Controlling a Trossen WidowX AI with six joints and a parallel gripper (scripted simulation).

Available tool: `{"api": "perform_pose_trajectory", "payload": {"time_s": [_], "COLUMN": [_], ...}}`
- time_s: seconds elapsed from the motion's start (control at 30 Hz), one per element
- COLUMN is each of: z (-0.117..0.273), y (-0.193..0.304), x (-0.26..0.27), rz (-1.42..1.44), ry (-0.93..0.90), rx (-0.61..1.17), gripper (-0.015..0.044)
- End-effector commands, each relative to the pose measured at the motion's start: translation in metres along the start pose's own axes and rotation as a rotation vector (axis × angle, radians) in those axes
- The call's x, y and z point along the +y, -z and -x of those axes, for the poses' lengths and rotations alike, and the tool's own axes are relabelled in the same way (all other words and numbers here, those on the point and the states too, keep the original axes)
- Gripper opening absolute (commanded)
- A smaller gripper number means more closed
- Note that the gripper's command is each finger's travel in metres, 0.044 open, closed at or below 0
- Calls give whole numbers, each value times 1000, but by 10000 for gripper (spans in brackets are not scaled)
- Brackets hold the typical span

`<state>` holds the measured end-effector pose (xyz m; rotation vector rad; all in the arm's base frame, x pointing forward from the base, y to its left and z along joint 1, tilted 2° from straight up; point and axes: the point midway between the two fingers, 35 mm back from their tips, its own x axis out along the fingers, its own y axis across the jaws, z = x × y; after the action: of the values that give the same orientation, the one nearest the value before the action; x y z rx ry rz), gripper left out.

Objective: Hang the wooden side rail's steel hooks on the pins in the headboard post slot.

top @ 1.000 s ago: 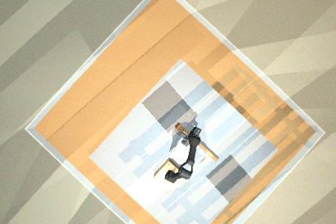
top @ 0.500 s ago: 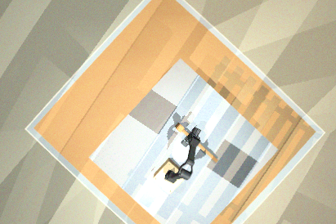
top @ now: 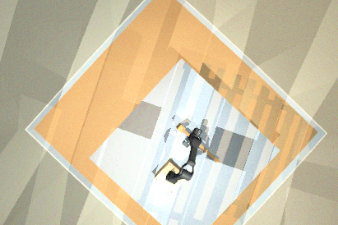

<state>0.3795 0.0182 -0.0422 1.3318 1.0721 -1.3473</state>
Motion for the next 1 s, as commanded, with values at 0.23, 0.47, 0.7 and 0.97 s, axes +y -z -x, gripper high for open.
{"api": "perform_pose_trajectory", "payload": {"time_s": [0.23,0.47,0.7,0.97], "z": [2,3,4,6], "y": [0,0,0,0], "x": [0,0,0,0], "rz": [-15,-15,-15,-15], "ry": [5,5,5,5], "rx": [0,0,0,0], "gripper": [0,0,0,0]}}
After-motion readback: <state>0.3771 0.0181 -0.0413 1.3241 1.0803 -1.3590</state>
